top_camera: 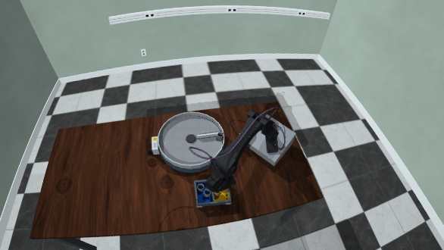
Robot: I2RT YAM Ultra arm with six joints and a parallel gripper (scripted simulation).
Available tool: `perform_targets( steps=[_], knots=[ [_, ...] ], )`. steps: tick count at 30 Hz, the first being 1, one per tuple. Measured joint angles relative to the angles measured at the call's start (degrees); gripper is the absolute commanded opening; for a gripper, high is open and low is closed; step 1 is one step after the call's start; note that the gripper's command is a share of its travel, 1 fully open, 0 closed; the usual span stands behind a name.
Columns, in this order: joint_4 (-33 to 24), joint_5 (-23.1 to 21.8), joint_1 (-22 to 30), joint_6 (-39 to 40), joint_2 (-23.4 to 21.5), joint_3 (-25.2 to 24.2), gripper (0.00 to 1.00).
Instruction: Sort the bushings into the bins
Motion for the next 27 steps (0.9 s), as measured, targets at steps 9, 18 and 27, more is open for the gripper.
perform_targets(
  steps=[9, 18, 27],
  knots=[
    [-0.2, 0.0, 0.0, 0.0, 0.3, 0.3, 0.0],
    [-0.4, 0.1, 0.3, 0.2, 1.2, 1.2, 0.0],
    [-0.5, 0.1, 0.3, 0.2, 1.2, 1.3, 0.0]
  ],
)
